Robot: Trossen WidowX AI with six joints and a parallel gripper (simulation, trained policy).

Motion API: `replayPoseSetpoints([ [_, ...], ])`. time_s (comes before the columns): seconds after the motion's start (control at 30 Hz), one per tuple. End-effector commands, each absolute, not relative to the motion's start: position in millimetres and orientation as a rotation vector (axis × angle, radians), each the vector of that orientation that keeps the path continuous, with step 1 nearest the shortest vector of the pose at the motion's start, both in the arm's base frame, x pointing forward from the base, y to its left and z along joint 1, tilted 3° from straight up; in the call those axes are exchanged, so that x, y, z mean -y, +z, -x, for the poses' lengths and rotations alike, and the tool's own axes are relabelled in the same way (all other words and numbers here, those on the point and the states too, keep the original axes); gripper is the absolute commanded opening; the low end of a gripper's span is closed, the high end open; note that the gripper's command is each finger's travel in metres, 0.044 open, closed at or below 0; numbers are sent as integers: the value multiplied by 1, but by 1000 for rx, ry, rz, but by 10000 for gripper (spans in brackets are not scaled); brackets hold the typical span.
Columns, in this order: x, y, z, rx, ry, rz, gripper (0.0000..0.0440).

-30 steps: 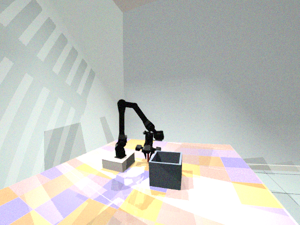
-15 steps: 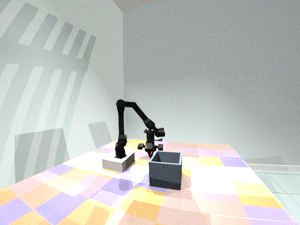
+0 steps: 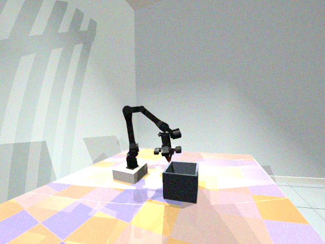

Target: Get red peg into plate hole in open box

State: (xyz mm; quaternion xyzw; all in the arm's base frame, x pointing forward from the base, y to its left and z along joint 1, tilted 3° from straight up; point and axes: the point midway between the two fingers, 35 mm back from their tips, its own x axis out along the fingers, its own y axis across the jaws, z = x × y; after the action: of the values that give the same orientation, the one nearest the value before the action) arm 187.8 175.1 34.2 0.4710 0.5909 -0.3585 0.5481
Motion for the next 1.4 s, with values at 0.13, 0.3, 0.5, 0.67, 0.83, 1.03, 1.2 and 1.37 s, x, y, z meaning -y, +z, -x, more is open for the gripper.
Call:
replayPoseSetpoints([
  [0.13,-180,66,-204,-1368,-770,-1166,0],
  [0.3,-178,88,-217,-1329,-721,-1183,0],
  [0.5,-167,114,-230,-1279,-681,-1190,0],
  [0.67,-154,132,-242,-1234,-671,-1190,0],
  [0.83,-138,144,-254,-1189,-679,-1185,0],
  [1.03,-118,151,-265,-1145,-705,-1178,0],
  [1.2,-101,153,-272,-1121,-734,-1169,0],
  [1.37,-86,153,-277,-1108,-766,-1158,0],
])
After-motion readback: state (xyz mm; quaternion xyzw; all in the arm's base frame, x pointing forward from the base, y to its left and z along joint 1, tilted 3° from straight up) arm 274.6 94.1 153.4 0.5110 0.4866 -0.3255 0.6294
